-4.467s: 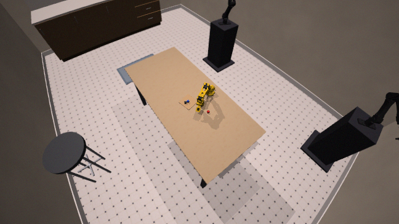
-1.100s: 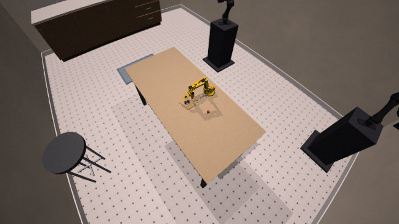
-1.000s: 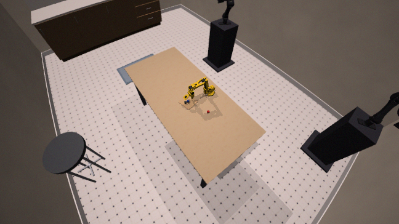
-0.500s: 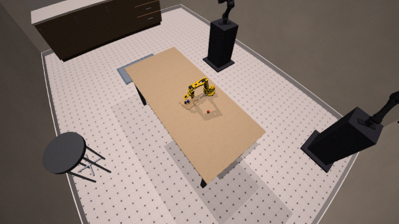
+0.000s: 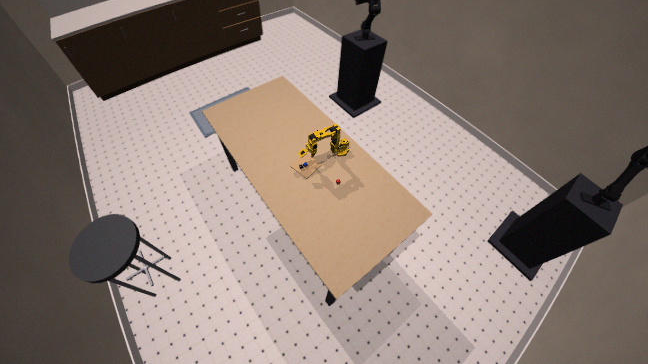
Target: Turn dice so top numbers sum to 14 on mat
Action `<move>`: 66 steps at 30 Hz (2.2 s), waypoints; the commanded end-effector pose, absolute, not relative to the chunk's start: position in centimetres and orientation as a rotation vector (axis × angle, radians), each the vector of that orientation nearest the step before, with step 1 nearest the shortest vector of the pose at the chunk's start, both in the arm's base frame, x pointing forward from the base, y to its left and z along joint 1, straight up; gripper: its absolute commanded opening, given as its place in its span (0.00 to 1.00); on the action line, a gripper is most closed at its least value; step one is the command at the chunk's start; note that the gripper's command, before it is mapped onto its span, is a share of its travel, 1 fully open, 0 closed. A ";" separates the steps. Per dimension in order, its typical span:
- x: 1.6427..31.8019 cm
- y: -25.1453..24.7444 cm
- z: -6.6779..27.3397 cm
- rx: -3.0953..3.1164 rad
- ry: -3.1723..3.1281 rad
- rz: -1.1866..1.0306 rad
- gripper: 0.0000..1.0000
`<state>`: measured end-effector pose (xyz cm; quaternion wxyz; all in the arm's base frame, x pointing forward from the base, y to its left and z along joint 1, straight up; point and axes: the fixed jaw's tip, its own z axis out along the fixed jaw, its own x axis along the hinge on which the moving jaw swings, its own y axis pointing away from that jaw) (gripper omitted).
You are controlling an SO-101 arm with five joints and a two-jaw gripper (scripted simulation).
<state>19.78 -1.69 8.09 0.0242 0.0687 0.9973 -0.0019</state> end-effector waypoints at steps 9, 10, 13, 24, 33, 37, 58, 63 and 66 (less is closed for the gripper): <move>20.3 -2.0 11.4 0.230 2.949 -0.015 0.29; 20.3 -2.0 11.4 0.230 2.949 -0.015 0.29; 20.3 -2.0 11.4 0.230 2.949 -0.015 0.29; 20.3 -2.0 11.4 0.230 2.949 -0.015 0.29; 20.4 -1.7 11.4 0.205 2.953 -0.014 0.29; 20.6 -0.7 11.1 0.103 2.966 -0.010 0.29; 17.7 13.9 7.4 -1.365 2.769 0.015 0.28; 16.3 15.9 6.7 -1.579 2.673 0.012 0.28; 15.0 17.3 6.2 -1.744 2.586 0.008 0.28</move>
